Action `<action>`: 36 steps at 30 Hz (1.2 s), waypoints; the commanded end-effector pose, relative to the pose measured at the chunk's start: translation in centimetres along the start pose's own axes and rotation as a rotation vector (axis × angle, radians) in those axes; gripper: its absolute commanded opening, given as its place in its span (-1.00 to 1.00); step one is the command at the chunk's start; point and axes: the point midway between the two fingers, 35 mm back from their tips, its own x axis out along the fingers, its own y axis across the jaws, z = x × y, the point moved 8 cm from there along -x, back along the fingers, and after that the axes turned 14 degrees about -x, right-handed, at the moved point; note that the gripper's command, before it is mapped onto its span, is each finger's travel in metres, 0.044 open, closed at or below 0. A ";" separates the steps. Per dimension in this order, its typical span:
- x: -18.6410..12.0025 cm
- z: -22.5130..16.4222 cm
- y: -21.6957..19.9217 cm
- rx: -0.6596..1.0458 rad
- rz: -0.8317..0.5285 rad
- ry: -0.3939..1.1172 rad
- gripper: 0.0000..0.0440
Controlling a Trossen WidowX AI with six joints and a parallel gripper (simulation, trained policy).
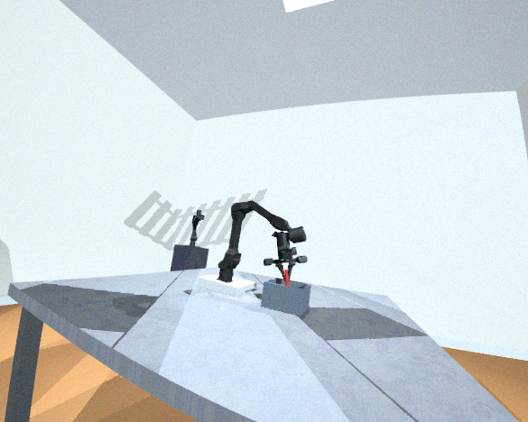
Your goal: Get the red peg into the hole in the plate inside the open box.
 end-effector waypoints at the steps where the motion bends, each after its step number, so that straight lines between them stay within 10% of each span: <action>1: 1.2 0.2 0.1 -0.007 -0.018 0.024 -0.93; 8: 3.0 0.8 0.1 -0.041 -0.061 0.052 -0.36; 36: 4.2 6.4 2.2 -0.120 -0.106 0.104 -0.46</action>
